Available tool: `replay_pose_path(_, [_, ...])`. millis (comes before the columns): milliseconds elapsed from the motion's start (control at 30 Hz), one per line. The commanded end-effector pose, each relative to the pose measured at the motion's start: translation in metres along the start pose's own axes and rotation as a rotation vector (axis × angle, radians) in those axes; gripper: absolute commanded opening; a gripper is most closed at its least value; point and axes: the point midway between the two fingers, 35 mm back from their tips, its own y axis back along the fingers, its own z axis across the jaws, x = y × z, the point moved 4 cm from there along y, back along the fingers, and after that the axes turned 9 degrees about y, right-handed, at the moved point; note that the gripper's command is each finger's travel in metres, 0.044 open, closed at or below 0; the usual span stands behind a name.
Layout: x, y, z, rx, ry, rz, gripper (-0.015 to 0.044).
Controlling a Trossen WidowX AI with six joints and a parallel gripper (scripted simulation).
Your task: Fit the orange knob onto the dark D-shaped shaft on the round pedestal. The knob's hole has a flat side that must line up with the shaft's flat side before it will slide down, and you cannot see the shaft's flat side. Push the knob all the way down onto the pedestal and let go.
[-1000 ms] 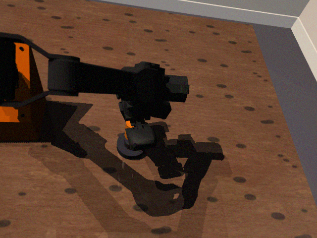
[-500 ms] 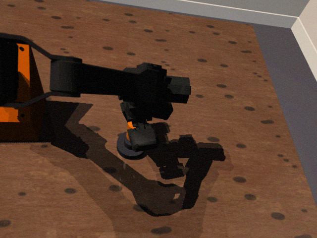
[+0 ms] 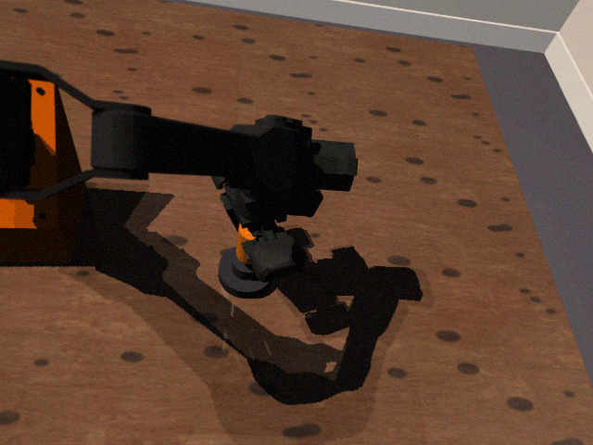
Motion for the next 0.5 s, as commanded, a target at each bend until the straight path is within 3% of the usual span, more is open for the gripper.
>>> replay_pose_path(0, [0.0013,0.0013,0.0018,0.004,0.073,-0.002,0.0])
replay_pose_path(467, [0.0016,-0.0033,0.0023,0.004,0.073,-0.002,0.0])
